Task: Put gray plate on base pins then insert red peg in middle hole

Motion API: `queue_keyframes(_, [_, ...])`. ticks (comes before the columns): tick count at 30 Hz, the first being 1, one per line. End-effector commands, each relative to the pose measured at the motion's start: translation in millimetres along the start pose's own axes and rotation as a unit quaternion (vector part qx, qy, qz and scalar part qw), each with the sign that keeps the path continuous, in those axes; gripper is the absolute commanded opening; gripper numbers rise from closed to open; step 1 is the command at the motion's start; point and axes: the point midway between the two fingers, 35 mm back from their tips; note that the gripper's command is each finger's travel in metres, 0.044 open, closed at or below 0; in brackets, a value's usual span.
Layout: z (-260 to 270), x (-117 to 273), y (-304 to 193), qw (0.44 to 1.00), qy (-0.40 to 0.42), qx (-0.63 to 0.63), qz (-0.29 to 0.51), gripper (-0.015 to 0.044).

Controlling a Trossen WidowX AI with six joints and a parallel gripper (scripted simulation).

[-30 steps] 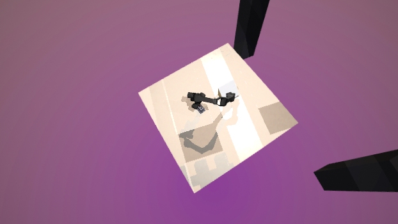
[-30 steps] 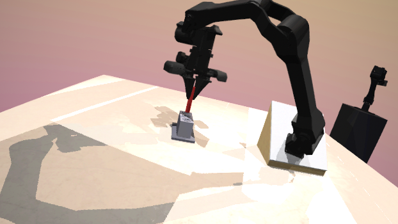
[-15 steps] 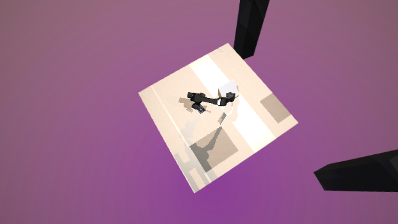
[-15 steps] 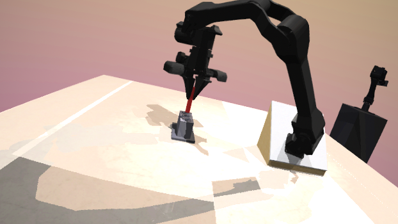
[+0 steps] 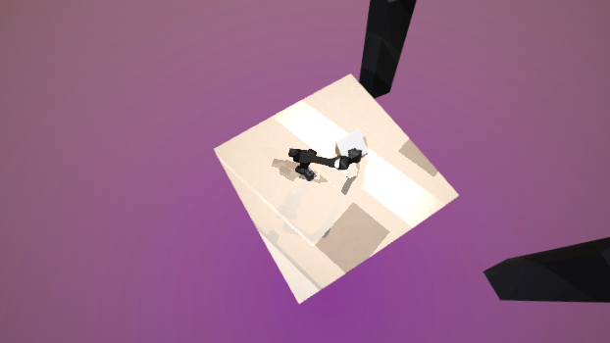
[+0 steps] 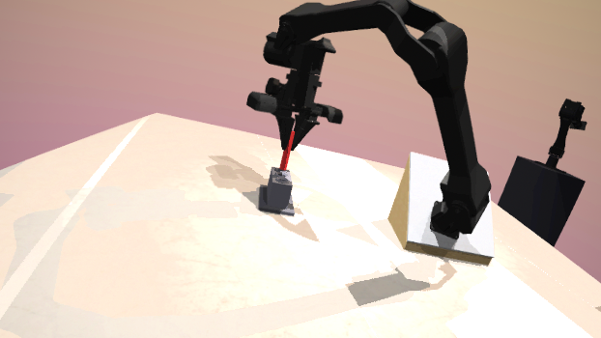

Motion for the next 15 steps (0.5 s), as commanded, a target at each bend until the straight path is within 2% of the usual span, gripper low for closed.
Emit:
queue_keyframes(1, [0.1,0.5,-0.3,1.0,0.0,-0.001,0.0,0.0])
queue_keyframes(15, [0.2,-8.0,-0.4,1.0,0.0,-0.001,0.0,0.0])
Point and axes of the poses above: the point midway between the two fingers, 35 mm back from their tips, its own x axis back along the fingers, its own z axis across the jaws, y = z × x, and after that the axes turned 12 degrees about -x, right-handed
